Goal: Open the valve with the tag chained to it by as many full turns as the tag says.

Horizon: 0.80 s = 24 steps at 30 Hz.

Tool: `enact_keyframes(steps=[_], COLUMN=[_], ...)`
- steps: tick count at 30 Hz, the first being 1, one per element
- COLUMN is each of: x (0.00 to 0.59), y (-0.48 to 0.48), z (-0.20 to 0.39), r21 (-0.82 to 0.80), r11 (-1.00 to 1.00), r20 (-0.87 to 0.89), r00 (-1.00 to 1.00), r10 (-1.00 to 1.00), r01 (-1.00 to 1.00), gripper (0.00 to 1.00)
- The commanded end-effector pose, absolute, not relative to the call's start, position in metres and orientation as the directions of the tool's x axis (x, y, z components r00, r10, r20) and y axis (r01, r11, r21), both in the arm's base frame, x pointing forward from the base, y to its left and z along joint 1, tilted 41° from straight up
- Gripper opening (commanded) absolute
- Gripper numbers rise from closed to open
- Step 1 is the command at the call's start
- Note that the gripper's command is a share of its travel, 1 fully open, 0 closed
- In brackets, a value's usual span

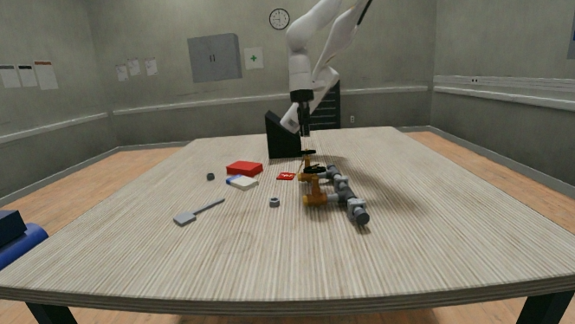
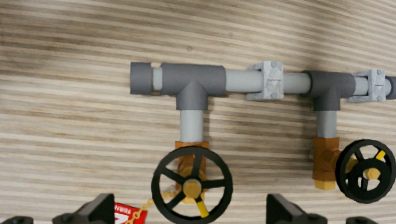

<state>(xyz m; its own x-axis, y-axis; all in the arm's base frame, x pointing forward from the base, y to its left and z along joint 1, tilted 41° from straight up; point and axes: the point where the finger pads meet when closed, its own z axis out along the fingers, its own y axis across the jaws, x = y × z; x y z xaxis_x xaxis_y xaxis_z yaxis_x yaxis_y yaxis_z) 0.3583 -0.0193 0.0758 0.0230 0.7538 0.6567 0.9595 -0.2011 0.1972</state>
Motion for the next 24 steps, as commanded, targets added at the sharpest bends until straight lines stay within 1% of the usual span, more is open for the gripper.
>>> enact_keyframes(steps=[1,24], x=[0.360,0.373], y=[-0.017,0.011], z=[0.072,0.041], r21=[0.198,0.198], r11=[-0.202,-0.202], r20=[0.656,0.656], r00=[0.023,0.023], r10=[0.754,0.754], r01=[0.959,0.959], gripper=[1.00,1.00])
